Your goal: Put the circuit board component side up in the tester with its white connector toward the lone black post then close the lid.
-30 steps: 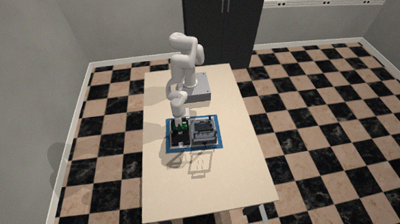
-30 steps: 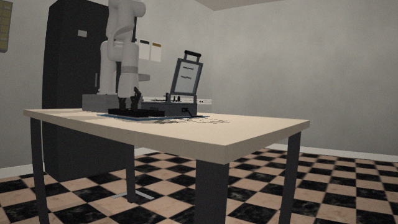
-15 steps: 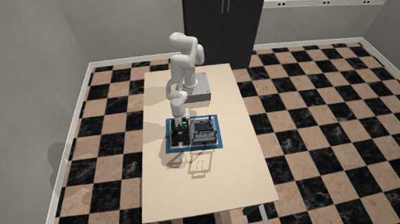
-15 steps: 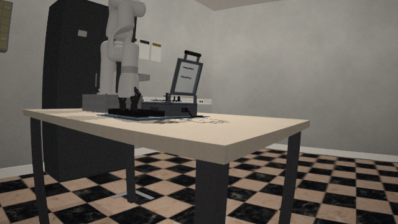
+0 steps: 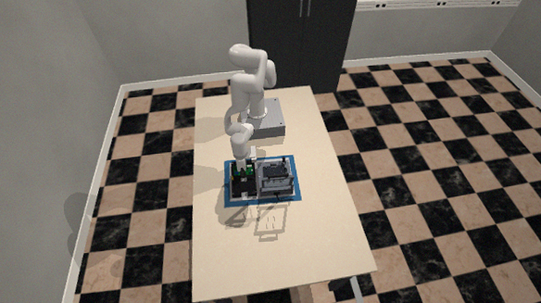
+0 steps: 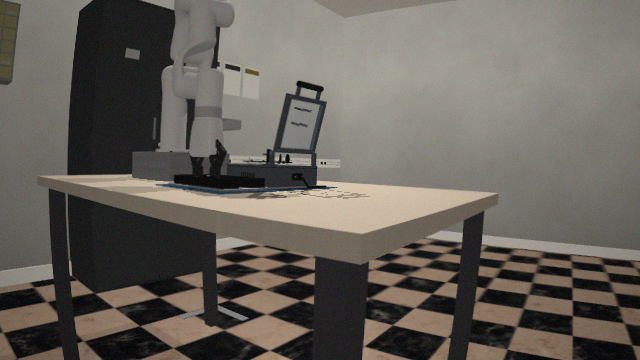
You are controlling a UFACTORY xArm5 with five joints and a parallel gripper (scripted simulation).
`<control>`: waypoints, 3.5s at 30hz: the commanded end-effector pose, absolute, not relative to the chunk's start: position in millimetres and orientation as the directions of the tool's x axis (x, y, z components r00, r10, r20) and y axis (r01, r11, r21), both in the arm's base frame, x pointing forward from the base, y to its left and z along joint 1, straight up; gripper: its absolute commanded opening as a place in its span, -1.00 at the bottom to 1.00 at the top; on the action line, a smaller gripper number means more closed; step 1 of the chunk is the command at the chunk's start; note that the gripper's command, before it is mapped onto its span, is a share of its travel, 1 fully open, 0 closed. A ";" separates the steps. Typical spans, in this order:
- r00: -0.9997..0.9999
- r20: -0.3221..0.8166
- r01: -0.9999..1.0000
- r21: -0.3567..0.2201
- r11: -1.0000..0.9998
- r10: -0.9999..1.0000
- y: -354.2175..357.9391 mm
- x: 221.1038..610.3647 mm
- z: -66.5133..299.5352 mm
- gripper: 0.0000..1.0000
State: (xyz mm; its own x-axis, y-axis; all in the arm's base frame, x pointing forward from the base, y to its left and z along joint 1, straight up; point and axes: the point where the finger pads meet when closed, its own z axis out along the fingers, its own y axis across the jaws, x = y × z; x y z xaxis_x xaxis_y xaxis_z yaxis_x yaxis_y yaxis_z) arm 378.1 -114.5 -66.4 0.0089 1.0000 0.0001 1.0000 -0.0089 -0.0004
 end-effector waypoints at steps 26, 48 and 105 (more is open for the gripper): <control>0.009 -0.001 1.000 0.003 -0.009 1.000 -114.8 379.3 -65.5 0.58; 0.009 -0.001 1.000 0.003 -0.009 1.000 -114.8 379.3 -65.5 0.58; 0.009 -0.001 1.000 0.003 -0.009 1.000 -114.8 379.3 -39.2 0.58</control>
